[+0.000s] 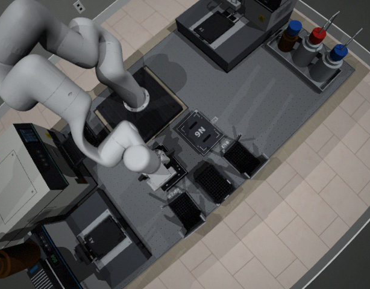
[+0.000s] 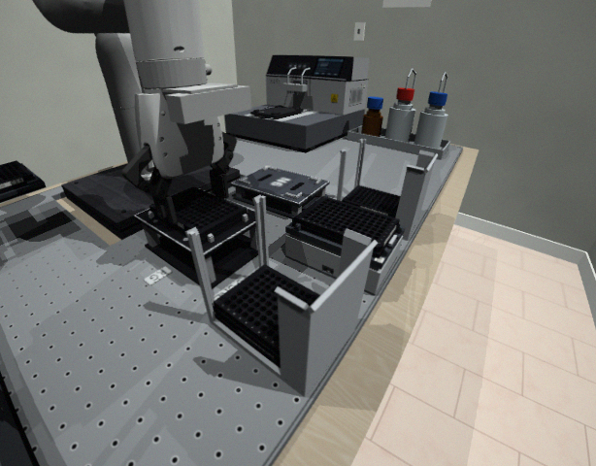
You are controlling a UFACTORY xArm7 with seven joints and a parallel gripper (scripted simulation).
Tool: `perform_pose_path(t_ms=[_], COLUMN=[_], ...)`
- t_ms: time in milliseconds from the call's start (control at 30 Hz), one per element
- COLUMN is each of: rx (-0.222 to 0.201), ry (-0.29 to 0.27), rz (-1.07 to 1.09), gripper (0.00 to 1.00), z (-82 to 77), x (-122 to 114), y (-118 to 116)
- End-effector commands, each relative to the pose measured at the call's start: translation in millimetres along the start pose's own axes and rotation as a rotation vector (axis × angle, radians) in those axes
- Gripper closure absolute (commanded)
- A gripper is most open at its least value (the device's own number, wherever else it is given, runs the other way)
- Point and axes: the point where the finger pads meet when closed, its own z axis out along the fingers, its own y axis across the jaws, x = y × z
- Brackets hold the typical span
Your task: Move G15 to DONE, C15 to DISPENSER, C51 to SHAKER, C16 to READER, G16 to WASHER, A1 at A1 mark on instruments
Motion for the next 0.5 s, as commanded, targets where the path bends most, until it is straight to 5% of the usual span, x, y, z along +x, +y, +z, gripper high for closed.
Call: perform_pose_path(t_ms=[0,467], rx=[-0.001,-0.001], ry=[0.003,0.003], rz=[0.0,0.0], gripper=[0.0,0.0], z=[0.1,3.1], x=[1.5,1.5], y=[0.4,0.4])
